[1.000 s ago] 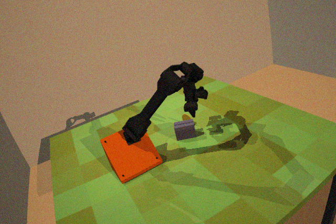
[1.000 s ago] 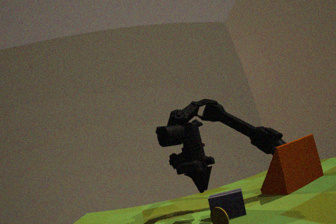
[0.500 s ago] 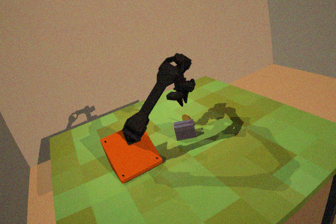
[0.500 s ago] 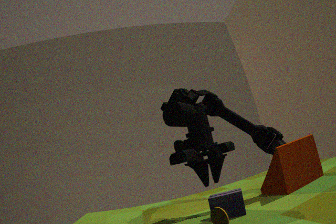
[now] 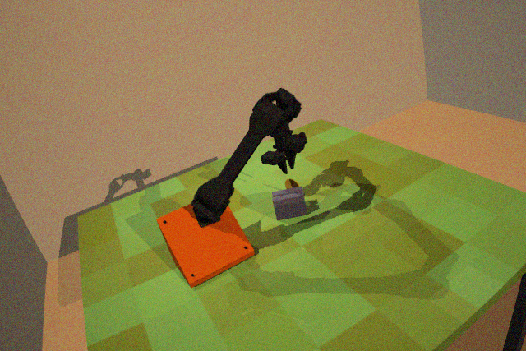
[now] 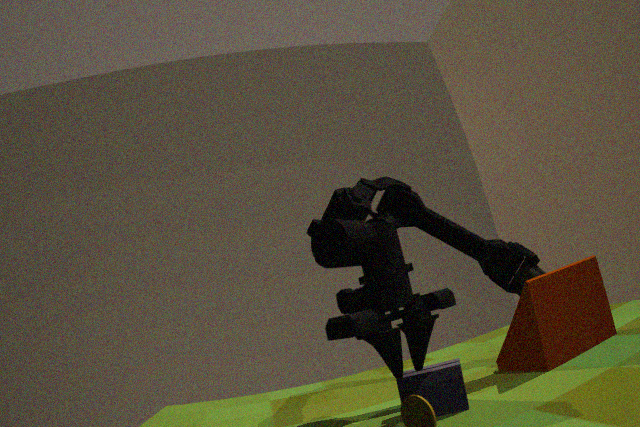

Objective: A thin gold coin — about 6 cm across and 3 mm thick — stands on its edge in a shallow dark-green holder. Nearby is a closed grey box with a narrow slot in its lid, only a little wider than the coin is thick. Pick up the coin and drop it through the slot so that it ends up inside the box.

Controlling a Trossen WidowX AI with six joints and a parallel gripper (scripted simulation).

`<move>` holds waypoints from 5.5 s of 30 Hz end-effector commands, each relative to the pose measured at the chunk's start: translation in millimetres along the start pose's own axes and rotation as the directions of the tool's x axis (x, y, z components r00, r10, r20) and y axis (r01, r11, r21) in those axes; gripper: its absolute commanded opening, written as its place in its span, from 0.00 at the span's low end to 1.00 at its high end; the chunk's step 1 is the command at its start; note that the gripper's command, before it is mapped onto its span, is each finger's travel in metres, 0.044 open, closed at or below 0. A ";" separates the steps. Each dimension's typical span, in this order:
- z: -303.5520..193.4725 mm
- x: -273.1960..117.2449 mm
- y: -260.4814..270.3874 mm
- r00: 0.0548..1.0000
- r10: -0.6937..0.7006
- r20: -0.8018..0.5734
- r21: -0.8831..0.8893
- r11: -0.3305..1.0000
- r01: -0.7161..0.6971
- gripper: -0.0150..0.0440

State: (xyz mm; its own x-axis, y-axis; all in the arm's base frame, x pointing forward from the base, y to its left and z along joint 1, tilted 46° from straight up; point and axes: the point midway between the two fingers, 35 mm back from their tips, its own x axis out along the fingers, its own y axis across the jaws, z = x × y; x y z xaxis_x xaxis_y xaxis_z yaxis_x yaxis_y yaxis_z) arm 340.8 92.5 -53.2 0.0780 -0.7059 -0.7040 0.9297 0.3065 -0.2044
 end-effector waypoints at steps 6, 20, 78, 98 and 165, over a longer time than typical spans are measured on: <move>0.0 16.0 0.7 1.000 0.010 0.004 -0.002 1.000 -0.010 0.53; 0.1 38.6 2.2 1.000 0.011 0.003 -0.003 1.000 -0.011 0.53; 0.4 59.7 3.0 1.000 0.011 0.003 -0.003 1.000 -0.011 0.25; -0.1 9.0 1.9 1.000 0.011 0.002 -0.003 1.000 -0.011 0.25; 40.9 -13.4 -55.6 1.000 0.008 0.004 -0.659 0.752 -0.004 0.25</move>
State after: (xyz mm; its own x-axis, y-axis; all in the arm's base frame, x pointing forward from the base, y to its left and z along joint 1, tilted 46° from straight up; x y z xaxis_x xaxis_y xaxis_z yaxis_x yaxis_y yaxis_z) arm 307.9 64.3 -9.0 0.0844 -0.7042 -0.7049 0.4646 0.6537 -0.5974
